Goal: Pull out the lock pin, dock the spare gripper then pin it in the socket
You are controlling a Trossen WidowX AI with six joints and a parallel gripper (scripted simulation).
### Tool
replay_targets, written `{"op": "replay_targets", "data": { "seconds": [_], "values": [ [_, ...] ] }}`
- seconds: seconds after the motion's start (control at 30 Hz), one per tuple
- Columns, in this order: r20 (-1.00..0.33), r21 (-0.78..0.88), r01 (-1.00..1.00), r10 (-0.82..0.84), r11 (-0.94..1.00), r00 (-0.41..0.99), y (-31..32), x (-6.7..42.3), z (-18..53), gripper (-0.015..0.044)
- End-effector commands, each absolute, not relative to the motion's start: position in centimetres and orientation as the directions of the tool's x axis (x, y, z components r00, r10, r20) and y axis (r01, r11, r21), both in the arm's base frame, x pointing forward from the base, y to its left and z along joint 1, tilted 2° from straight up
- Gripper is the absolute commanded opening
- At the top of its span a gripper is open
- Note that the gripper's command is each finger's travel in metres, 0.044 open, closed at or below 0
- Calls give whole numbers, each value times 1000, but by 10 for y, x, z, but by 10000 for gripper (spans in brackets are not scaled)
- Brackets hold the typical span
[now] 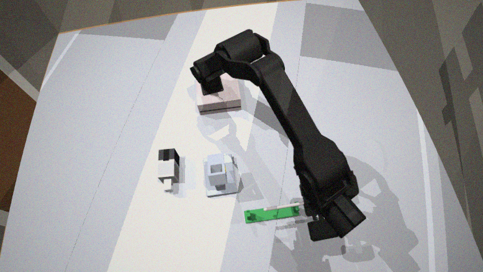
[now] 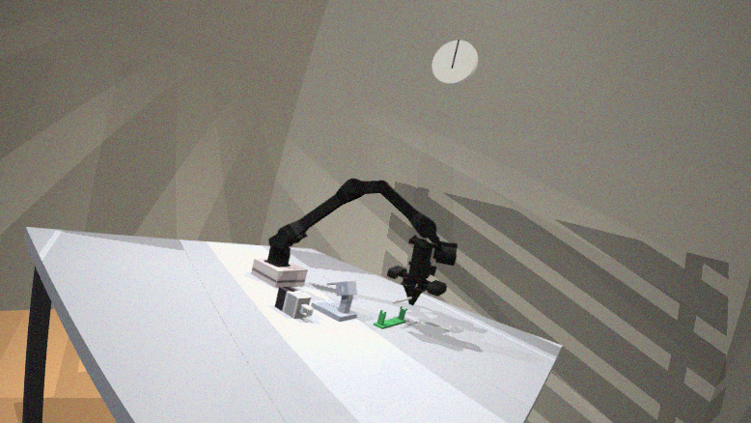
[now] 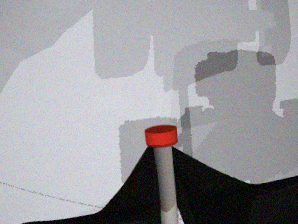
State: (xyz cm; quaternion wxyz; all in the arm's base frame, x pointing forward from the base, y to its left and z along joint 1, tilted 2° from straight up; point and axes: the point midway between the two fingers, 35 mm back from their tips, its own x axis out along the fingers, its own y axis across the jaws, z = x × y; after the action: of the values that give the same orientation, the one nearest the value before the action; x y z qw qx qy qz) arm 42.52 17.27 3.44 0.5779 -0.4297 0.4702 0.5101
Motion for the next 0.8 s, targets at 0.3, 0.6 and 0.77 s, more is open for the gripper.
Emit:
{"op": "replay_targets", "data": {
  "seconds": [0.3, 0.6, 0.77],
  "values": [
    [-981, -25, -993, 188, 112, 45, 171, 424, 13, 0],
    [-981, -28, -993, 189, 112, 49, 171, 424, 8, 0],
    [-981, -28, -993, 189, 112, 49, 171, 424, 8, 0]
  ]
}}
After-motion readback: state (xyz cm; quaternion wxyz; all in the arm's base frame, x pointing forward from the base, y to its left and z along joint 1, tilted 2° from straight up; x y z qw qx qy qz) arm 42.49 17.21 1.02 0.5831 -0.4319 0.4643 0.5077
